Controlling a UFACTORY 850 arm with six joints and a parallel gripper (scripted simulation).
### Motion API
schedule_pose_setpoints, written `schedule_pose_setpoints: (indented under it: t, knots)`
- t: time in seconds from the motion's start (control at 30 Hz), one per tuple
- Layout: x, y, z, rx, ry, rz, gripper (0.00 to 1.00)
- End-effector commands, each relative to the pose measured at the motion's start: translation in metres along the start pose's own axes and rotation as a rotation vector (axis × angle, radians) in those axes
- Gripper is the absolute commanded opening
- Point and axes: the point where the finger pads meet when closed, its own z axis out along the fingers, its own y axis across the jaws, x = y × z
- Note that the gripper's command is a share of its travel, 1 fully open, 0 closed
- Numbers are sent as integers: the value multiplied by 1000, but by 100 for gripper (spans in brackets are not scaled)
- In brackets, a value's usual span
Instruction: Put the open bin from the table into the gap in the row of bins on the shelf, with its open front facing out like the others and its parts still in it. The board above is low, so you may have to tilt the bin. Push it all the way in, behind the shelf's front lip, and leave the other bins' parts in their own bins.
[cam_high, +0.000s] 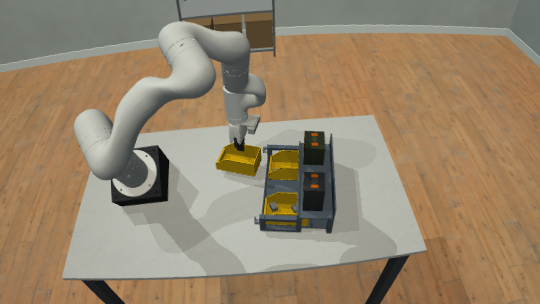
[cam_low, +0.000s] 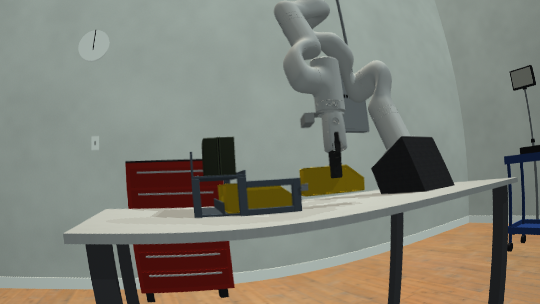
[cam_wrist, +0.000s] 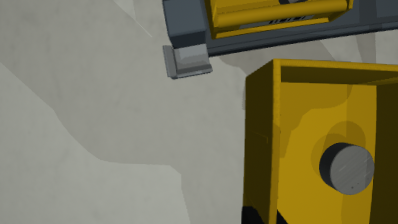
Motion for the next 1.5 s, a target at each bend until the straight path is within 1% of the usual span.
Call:
schedule_pose_setpoints:
  t: [0.0,0.7,0.87,1.27,1.47]
  knots:
    - [1,-1,-1,1,1,0,0]
    - [1,-1,1,1,1,0,0]
    - [1,14,2,1,1,-191,0]
    - [1,14,2,1,1,-191,0]
    - [0,29,2,1,1,-191,0]
